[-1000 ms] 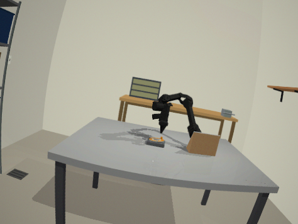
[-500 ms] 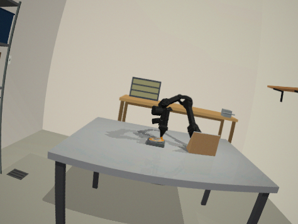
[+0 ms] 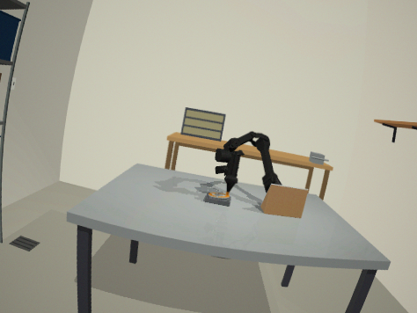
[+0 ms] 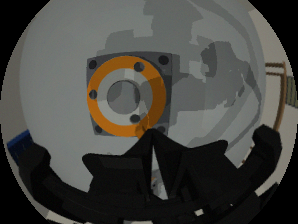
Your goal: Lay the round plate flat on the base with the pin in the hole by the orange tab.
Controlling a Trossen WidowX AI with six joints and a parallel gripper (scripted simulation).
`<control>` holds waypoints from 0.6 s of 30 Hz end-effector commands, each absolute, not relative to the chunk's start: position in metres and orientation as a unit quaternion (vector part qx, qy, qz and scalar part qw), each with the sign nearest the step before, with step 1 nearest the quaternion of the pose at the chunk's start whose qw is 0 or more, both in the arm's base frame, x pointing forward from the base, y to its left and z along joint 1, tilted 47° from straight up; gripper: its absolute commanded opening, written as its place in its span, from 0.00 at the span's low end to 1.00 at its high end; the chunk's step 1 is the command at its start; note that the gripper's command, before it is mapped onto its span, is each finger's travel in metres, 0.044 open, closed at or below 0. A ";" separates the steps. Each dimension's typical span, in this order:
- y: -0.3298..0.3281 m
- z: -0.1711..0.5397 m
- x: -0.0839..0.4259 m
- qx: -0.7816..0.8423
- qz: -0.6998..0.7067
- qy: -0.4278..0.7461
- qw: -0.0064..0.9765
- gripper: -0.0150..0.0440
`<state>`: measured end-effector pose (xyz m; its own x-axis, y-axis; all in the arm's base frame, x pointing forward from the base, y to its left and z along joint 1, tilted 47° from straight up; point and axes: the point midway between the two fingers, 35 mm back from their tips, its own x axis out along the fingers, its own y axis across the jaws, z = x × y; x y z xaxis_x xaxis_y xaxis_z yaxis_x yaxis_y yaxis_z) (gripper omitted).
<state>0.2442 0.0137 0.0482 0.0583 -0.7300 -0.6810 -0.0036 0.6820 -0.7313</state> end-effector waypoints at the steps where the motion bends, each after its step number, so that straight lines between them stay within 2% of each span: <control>1: 0.017 0.044 0.241 -0.290 -0.271 0.631 0.667 0.25; 18: 0.027 0.035 0.236 -0.290 -0.271 0.631 0.667 0.25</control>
<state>0.2367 0.0231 0.0374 0.0569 -0.7296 -0.6815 -0.0050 0.6823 -0.7310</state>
